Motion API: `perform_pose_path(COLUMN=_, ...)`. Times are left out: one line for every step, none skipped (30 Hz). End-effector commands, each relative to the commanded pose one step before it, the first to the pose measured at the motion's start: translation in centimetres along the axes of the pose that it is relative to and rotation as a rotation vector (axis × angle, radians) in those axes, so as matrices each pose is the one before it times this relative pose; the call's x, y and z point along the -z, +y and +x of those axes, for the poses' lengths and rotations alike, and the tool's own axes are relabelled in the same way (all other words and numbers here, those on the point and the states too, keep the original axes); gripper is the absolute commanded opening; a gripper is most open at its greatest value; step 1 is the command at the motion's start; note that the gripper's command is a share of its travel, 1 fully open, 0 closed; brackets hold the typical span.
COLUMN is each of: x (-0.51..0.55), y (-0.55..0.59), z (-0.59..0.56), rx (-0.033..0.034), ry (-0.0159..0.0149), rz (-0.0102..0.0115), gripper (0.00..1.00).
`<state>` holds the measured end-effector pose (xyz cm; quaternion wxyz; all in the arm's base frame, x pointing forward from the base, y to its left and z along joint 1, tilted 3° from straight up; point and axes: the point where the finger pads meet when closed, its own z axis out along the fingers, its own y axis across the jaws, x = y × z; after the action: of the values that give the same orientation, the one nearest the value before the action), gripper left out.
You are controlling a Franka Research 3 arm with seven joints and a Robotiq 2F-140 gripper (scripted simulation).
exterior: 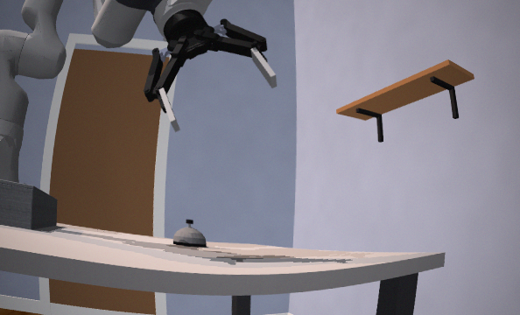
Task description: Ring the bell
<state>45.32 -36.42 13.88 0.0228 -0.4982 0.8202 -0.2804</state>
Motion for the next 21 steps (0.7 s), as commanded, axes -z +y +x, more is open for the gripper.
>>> perform_pose_path(x=-0.408, y=-0.208, z=-1.351, rx=-0.15978, ry=0.01767, rz=-0.04715, gripper=1.0)
perform_pose_path(x=0.077, y=-0.033, z=-0.897, rx=-0.01756, ry=-0.00498, rz=-0.00619, gripper=1.0)
perform_pose_path(x=0.0, y=0.0, z=0.0, rx=0.0, ry=0.0, rz=0.0, gripper=1.0)
perform_pose_path(x=0.0, y=0.0, z=0.0, rx=0.0, ry=0.0, rz=0.0, gripper=1.0)
perform_pose_path(x=0.224, y=0.065, z=-2.258, rx=-0.04288, ry=-0.01248, rz=-0.0171, gripper=1.0)
perform_pose_path(x=0.116, y=0.135, z=-1.103, rx=-0.02038, ry=-0.00604, rz=-0.00917, gripper=1.0)
perform_pose_path(x=0.113, y=0.179, z=-1.026, rx=-0.01867, ry=-0.00556, rz=-0.00903, gripper=1.0)
perform_pose_path(x=0.103, y=0.2, z=-0.899, rx=-0.01617, ry=-0.00482, rz=-0.00832, gripper=1.0)
perform_pose_path(x=0.095, y=0.214, z=-0.809, rx=-0.01441, ry=-0.00429, rz=-0.00783, gripper=1.0)
perform_pose_path(x=0.092, y=0.233, z=-0.765, rx=-0.01352, ry=-0.00401, rz=-0.0077, gripper=1.0)
perform_pose_path(x=0.094, y=0.26, z=-0.76, rx=-0.01333, ry=-0.00392, rz=-0.00794, gripper=1.0)
perform_pose_path(x=0.099, y=0.298, z=-0.782, rx=-0.01364, ry=-0.00398, rz=-0.0085, gripper=1.0)
perform_pose_path(x=0.105, y=0.343, z=-0.811, rx=-0.01407, ry=-0.00405, rz=-0.00918, gripper=1.0)
perform_pose_path(x=0.111, y=0.391, z=-0.838, rx=-0.01446, ry=-0.00409, rz=-0.00988, gripper=1.0)
perform_pose_path(x=0.115, y=0.436, z=-0.85, rx=-0.01462, ry=-0.00405, rz=-0.01046, gripper=1.0)
perform_pose_path(x=0.117, y=0.477, z=-0.848, rx=-0.01455, ry=-0.00392, rz=-0.01089, gripper=1.0)
perform_pose_path(x=0.118, y=0.511, z=-0.834, rx=-0.01428, ry=-0.00373, rz=-0.01119, gripper=1.0)
perform_pose_path(x=0.116, y=0.54, z=-0.813, rx=-0.01392, ry=-0.0035, rz=-0.01138, gripper=1.0)
perform_pose_path(x=0.115, y=0.566, z=-0.789, rx=-0.01353, ry=-0.00325, rz=-0.01154, gripper=1.0)
perform_pose_path(x=0.0, y=0.0, z=0.0, rx=0.0, ry=0.0, rz=0.0, gripper=1.0)
perform_pose_path(x=0.0, y=0.0, z=0.0, rx=0.0, ry=0.0, rz=0.0, gripper=1.0)
